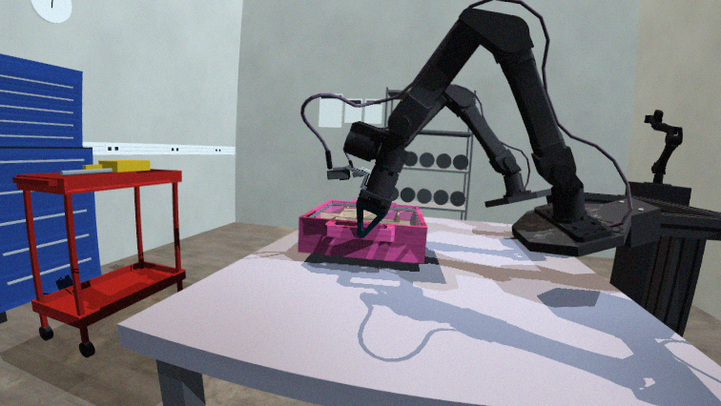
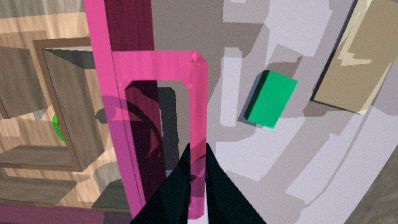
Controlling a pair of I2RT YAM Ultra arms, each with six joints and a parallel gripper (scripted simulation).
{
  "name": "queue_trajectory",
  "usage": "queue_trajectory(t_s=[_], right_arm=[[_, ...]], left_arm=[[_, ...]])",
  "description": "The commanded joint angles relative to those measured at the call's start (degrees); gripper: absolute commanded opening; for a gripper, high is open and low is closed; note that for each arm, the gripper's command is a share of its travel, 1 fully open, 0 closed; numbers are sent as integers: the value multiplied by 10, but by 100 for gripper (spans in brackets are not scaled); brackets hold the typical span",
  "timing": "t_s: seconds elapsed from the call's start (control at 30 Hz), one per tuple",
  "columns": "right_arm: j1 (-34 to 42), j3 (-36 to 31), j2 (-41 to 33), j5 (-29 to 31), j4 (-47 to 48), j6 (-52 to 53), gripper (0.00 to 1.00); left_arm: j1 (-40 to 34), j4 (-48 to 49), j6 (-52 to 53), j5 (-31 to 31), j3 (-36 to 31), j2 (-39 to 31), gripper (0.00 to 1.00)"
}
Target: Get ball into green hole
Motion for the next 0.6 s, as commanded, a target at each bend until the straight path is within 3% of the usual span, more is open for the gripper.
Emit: queue_trajectory(t_s=[0.0,0.13,0.2,0.27,0.33,0.37,0.43,0.57], right_arm=[[10,-5,-26,-22,68,5,0],[15,11,-35,-16,58,7,0],[21,-32,-44,21,82,11,0],[27,3,-47,34,46,16,0],[32,-41,-50,46,73,10,0],[35,-31,-59,52,78,9,0],[17,-37,-61,4,103,-6,0],[5,4,-53,-24,64,-5,0]], left_arm=[[-12,40,8,-26,-16,-43,0],[7,39,10,-20,1,-44,0],[14,89,22,20,-34,-49,0],[21,71,24,36,-13,-44,0],[24,111,28,45,-43,-51,0],[26,122,29,51,-45,-46,0],[2,103,13,-4,-40,-60,0],[-11,17,0,-29,-4,-53,0]])
